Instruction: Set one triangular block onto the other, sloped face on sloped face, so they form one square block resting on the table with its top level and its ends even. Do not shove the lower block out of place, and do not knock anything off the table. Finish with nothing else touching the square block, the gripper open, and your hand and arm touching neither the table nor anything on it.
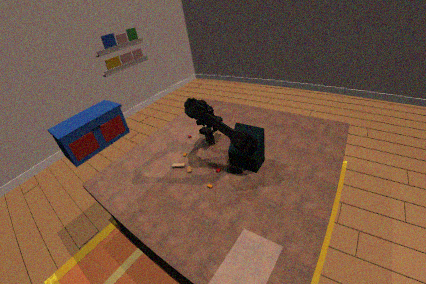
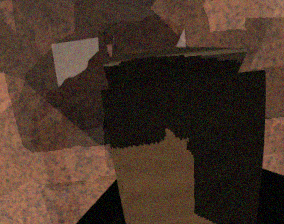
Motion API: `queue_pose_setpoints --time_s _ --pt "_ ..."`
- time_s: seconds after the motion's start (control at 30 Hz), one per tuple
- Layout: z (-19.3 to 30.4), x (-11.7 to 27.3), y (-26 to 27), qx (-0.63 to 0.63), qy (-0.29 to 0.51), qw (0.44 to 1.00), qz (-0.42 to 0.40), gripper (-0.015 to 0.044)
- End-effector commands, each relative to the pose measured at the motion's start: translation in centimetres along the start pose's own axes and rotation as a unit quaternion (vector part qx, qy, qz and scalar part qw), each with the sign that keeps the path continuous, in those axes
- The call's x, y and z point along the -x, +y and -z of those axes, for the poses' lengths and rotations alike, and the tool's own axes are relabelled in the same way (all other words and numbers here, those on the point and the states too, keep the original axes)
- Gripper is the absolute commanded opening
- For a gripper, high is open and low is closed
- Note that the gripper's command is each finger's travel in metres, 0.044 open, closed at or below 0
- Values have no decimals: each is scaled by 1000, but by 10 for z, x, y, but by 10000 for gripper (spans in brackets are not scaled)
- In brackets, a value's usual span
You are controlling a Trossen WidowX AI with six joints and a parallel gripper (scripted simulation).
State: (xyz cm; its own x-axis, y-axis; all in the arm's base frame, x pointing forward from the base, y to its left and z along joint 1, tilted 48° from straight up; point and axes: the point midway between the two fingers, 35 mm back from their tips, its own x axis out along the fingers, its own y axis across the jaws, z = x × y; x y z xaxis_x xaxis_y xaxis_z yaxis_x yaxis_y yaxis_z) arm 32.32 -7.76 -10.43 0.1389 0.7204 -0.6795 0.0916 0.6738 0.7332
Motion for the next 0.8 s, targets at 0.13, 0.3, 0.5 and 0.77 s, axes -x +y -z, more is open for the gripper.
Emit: queue_pose_setpoints --time_s 0.13,0.3,0.5,0.77 --pt "-1 -7 0 -3 2 1000 -3 0" --pt "-2 -10 0 -3 2 1000 -3 0" --pt "-3 -10 0 -3 2 1000 -3 0" --pt "-3 -10 0 -3 2 1000 -3 0"
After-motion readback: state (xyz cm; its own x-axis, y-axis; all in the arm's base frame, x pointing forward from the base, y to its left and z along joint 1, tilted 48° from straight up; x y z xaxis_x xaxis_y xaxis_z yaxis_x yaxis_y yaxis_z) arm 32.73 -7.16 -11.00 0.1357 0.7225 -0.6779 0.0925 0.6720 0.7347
